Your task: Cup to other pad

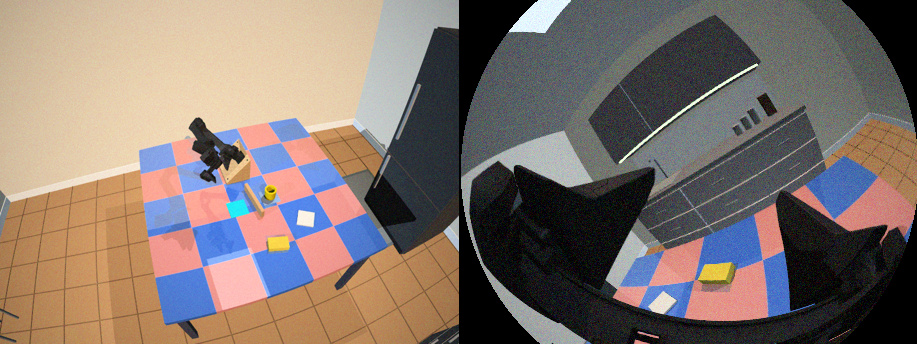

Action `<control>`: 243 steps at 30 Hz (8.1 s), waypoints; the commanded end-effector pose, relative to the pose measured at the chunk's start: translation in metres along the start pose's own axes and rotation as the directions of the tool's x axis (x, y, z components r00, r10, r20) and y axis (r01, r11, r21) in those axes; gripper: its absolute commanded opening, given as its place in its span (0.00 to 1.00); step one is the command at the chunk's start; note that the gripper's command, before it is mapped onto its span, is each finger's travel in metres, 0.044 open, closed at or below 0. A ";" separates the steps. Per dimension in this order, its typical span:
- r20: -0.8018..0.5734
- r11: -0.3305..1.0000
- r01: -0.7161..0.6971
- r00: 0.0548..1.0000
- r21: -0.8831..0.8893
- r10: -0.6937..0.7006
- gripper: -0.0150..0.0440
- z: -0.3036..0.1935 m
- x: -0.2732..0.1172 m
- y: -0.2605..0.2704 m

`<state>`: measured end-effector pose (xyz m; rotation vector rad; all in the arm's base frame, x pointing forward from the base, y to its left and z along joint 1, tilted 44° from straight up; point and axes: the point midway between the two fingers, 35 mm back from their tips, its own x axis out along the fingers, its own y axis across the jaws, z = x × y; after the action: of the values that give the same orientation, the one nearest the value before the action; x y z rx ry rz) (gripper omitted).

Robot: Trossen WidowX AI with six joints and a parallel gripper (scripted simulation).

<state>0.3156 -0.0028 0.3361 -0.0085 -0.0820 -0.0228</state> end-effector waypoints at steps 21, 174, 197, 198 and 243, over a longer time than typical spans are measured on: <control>-0.922 0.624 0.781 0.223 -0.025 -0.316 0.54 -0.321 -0.030 0.066; -0.726 0.301 0.872 -0.086 -0.386 -0.683 0.25 -0.336 -0.096 0.028; -0.724 0.300 0.872 -0.086 -0.387 -0.684 0.25 -0.297 -0.088 -0.011; -0.724 0.300 0.872 -0.086 -0.387 -0.685 0.25 -0.296 -0.088 -0.013; -0.719 0.297 0.872 -0.086 -0.389 -0.689 0.25 -0.225 -0.085 -0.090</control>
<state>0.2456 -0.0917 0.1041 0.2870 0.9451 -1.3263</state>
